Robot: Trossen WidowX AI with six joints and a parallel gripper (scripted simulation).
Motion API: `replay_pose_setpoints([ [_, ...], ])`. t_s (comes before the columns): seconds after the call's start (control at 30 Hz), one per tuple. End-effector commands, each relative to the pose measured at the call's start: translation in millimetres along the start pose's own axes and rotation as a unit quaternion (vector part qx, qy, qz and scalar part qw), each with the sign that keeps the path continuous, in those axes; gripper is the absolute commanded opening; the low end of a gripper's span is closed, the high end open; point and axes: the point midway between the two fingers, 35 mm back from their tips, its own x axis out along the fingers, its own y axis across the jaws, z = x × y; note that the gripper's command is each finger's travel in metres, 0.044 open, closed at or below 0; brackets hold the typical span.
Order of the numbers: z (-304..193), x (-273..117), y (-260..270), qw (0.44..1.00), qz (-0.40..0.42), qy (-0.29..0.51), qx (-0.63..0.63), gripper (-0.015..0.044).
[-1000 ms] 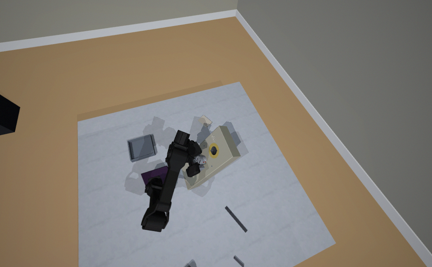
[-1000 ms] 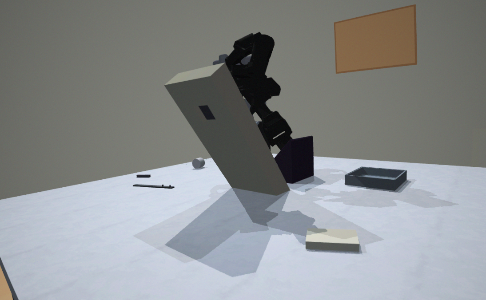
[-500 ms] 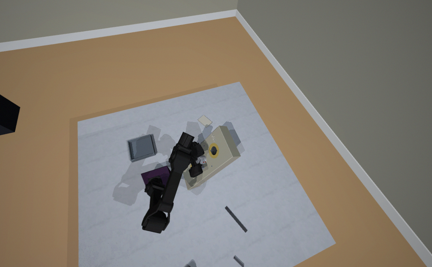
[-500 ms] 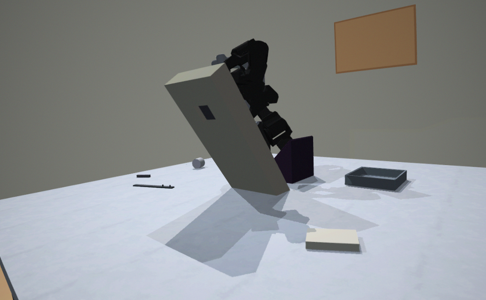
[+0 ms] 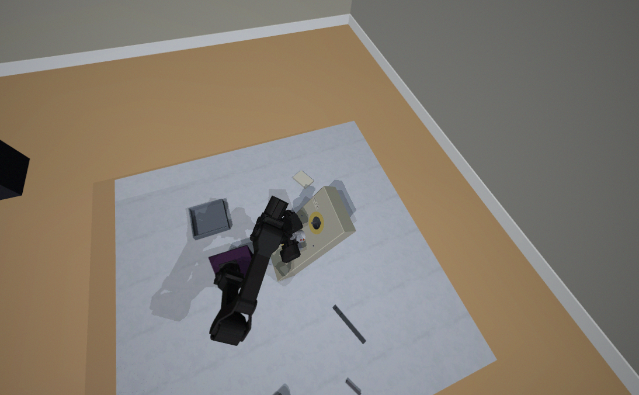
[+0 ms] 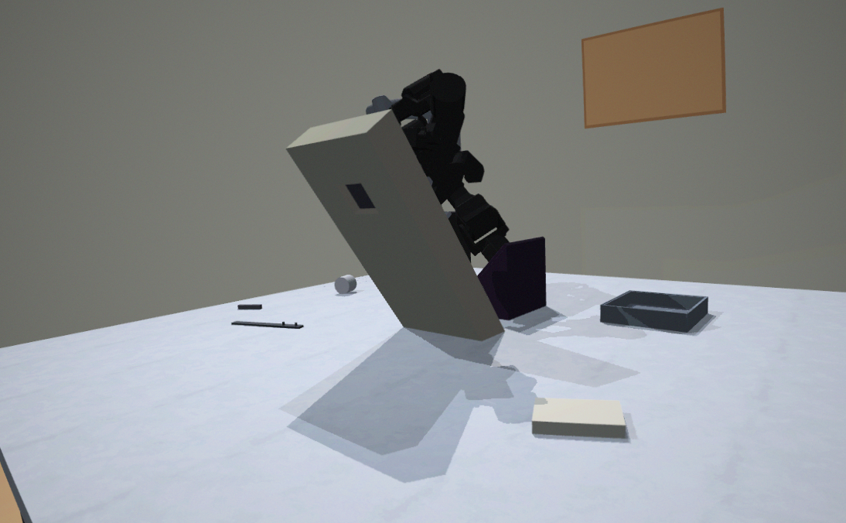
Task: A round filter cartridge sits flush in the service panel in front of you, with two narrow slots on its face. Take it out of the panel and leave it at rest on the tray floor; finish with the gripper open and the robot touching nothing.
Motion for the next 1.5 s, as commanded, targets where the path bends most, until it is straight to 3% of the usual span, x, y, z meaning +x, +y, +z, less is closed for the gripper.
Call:
replay_pose_setpoints([
  [0.0,0,0,0,1.0,0.0,0.0,0.001,0.0101],
  [0.13,8,-4,0,1.0,0.0,0.0,0.0,0.0],
  [0.37,23,-14,1,1.0,0.001,-0.001,0.0,0.0],
  [0.93,26,-101,1,1.0,0.011,-0.014,-0.018,0.0],
  [1.47,28,-90,74,1.0,0.005,-0.002,-0.002,0.0],
])
